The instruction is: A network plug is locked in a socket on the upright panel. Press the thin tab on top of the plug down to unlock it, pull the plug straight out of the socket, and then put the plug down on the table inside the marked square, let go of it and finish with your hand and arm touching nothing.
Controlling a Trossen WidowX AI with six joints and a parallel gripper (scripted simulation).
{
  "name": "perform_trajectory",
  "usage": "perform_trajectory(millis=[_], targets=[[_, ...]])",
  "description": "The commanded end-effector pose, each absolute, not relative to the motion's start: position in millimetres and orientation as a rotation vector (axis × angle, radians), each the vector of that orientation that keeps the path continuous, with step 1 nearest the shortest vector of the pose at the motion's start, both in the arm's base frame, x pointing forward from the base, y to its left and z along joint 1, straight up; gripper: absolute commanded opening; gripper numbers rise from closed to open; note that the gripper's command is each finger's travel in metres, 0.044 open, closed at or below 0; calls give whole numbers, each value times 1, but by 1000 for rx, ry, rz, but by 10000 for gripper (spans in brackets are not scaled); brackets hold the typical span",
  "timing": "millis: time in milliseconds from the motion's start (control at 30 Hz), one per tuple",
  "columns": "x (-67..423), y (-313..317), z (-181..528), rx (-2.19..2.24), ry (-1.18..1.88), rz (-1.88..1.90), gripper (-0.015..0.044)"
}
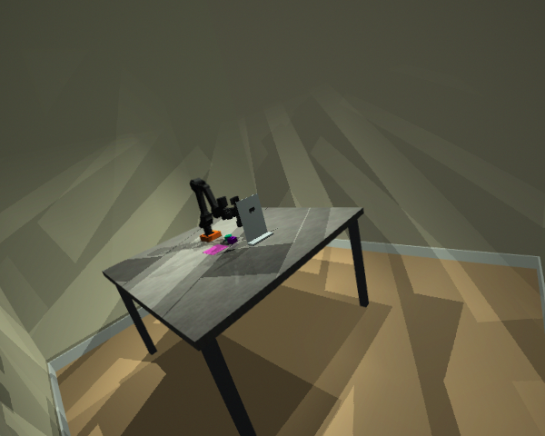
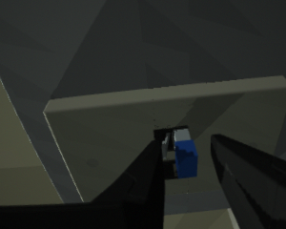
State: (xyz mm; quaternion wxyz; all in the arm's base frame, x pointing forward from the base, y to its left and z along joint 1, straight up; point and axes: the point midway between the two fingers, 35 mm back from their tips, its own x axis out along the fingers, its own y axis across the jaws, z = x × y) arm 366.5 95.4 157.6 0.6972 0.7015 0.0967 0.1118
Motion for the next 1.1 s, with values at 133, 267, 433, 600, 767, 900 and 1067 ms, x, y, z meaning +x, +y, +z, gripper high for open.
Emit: perform_trajectory(millis=[133,267,433,600,767,900,1067], targets=[[368,96,160,1566,213,257,63],[368,96,160,1566,213,257,36],[368,96,160,1566,213,257,3],[367,96,160,1566,213,257,0],[364,96,160,1566,213,257,0],[362,96,160,1566,213,257,0],[358,95,160,1566,214,257,0]])
